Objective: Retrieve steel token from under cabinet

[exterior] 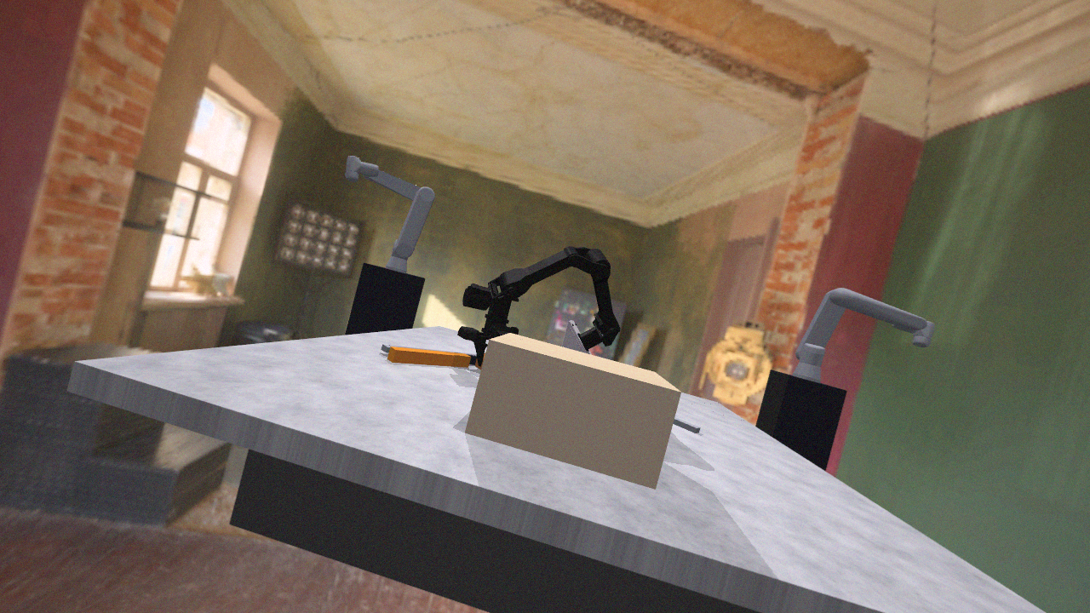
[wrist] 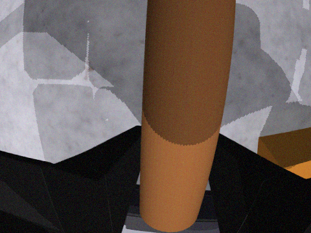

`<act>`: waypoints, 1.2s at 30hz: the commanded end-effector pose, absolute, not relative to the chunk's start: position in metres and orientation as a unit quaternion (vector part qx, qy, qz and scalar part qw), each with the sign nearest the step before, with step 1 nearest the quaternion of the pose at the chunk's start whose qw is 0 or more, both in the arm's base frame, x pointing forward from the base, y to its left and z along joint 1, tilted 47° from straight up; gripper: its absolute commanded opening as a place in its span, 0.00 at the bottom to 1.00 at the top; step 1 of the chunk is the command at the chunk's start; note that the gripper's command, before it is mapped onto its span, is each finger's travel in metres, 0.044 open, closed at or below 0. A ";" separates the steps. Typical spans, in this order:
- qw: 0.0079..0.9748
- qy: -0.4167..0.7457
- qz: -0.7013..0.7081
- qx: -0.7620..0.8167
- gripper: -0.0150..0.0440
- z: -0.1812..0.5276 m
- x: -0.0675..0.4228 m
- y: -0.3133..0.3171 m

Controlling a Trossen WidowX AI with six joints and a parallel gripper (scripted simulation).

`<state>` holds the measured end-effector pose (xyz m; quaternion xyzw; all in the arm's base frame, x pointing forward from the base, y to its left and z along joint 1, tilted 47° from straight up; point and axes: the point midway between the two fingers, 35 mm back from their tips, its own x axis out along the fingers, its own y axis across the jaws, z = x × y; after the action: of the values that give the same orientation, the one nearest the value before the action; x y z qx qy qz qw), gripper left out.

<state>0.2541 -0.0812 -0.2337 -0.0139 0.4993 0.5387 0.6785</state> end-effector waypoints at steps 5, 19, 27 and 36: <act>0.683 0.496 0.537 -0.020 0.25 -0.239 0.260 -0.089; 0.683 0.495 0.537 -0.021 0.25 -0.244 0.265 -0.094; 0.683 0.494 0.538 -0.022 0.25 -0.247 0.268 -0.097; 0.683 0.494 0.538 -0.023 0.25 -0.251 0.271 -0.100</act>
<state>0.2673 -0.0950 -0.2481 -0.0182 0.4966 0.5406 0.6789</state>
